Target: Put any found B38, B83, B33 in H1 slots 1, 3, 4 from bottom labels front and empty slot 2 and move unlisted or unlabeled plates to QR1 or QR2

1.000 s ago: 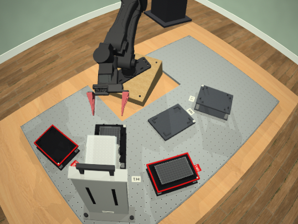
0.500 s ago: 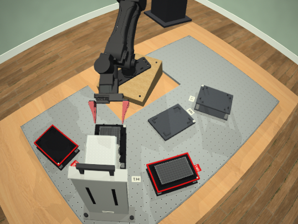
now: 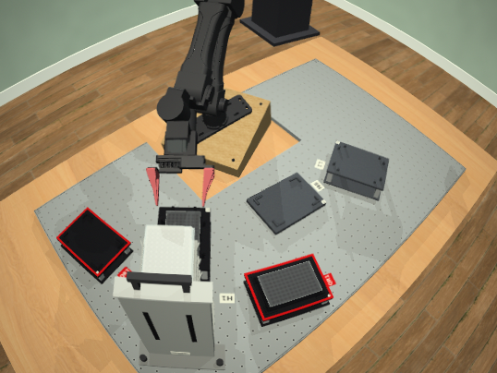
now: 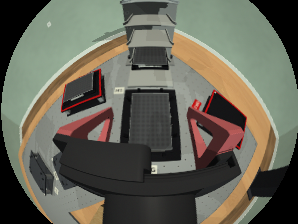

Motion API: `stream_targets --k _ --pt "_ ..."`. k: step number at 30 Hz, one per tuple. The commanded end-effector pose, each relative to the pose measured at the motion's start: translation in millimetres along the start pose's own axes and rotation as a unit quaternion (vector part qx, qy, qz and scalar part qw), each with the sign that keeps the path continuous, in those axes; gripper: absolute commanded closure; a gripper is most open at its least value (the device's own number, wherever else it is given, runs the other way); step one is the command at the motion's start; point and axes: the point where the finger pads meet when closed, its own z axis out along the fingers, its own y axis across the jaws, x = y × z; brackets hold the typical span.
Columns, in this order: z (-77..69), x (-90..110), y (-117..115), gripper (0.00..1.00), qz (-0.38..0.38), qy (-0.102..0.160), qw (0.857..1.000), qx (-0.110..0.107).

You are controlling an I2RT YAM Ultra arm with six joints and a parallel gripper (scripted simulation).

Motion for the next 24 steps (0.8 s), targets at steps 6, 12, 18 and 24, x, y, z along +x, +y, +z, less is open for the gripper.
stream_targets --k 6,12,18,24 --pt "-0.3 -4 -1 0.0 -0.001 -0.005 1.0 0.001" --pt "-0.3 -4 -1 0.0 -0.001 -0.005 1.0 0.001" --pt "8.1 10 -1 0.0 -0.002 -0.005 1.0 0.001" --pt "14.9 22 -1 0.0 -0.002 -0.005 1.0 0.001"
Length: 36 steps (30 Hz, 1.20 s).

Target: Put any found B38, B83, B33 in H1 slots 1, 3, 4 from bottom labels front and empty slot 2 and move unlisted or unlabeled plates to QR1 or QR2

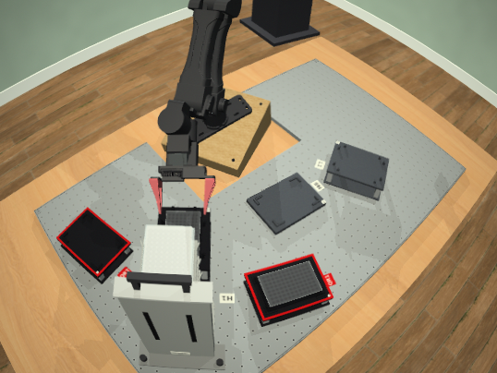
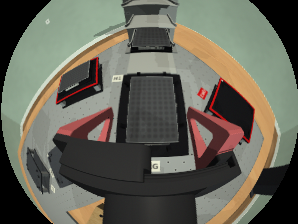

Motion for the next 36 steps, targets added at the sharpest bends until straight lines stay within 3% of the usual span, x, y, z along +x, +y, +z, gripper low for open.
stream_targets --k 1,28,36 --pt "2.5 -12 -3 0.0 -0.008 -0.03 1.0 0.005" --pt "-10.0 20 -3 0.0 -0.008 -0.029 1.0 0.005" --pt "-7.3 25 -3 0.0 -0.008 -0.029 1.0 0.005"
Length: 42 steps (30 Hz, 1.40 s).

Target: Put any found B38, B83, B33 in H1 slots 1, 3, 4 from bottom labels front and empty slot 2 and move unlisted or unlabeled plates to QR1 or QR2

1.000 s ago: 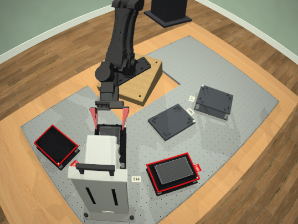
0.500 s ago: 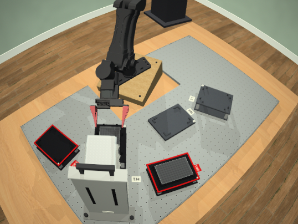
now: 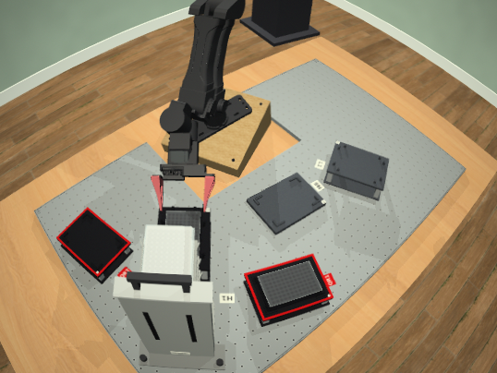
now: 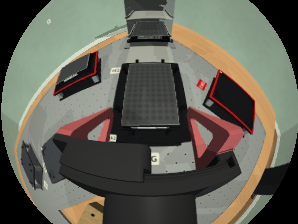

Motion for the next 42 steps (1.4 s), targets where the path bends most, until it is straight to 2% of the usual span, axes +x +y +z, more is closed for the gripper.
stream_targets --k 1,29,42 --pt "1.0 -3 -1 0.0 -0.004 -0.009 1.0 0.0" --pt "12.1 21 -1 0.0 -0.004 -0.009 1.0 0.0" --pt "12.2 21 -1 0.0 -0.004 -0.009 1.0 0.0"
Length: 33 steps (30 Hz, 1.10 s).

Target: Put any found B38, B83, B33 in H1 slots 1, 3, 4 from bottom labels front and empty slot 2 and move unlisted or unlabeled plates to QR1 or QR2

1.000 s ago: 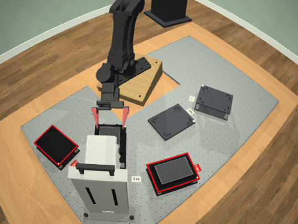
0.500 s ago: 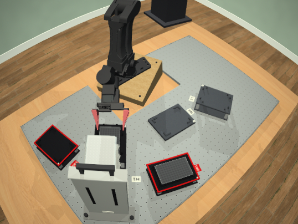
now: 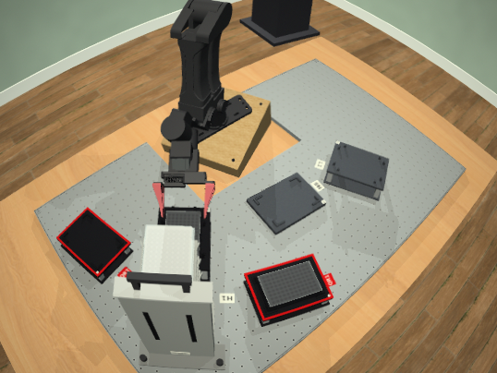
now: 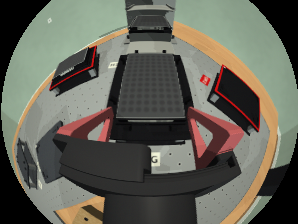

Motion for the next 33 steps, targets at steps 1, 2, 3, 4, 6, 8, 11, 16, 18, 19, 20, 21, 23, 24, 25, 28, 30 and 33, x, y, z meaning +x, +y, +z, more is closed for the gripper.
stream_targets --k 1,2,3,4,6,8,11,16,18,19,20,21,23,24,25,28,30,33 --pt "0.1 -1.4 -1.1 0.14 -0.001 -0.002 1.0 0.002" --pt "0.1 -1.4 -1.1 0.14 -0.001 -0.002 1.0 0.002" --pt "0.1 -1.4 -1.1 0.14 -0.001 -0.002 1.0 0.002" --pt "0.1 -1.4 -1.1 0.14 -0.001 -0.002 1.0 0.002" --pt "0.1 -1.4 -1.1 0.14 -0.001 -0.002 1.0 0.002" --pt "0.1 -1.4 -1.1 0.14 -0.001 -0.002 1.0 0.002" --pt "0.1 -1.4 -1.1 0.14 -0.001 -0.002 1.0 0.002" --pt "0.1 -1.4 -1.1 0.14 -0.001 -0.002 1.0 0.002" --pt "0.1 -1.4 -1.1 0.14 -0.001 -0.002 1.0 0.002" --pt "0.1 -1.4 -1.1 0.14 -0.001 -0.002 1.0 0.002" --pt "0.1 -1.4 -1.1 0.14 -0.001 -0.002 1.0 0.002" --pt "0.1 -1.4 -1.1 0.14 -0.001 -0.002 1.0 0.002" --pt "0.1 -1.4 -1.1 0.14 -0.001 -0.002 1.0 0.002" --pt "0.1 -1.4 -1.1 0.14 -0.001 -0.002 1.0 0.002" --pt "0.1 -1.4 -1.1 0.14 -0.001 -0.002 1.0 0.002" --pt "-0.4 -1.8 -1.0 0.14 -0.001 -0.002 1.0 0.002" --pt "-1.0 -2.8 -1.0 0.14 -0.001 -0.002 1.0 0.002" --pt "-1.9 -4.5 -1.0 0.14 -0.001 -0.002 1.0 0.002"
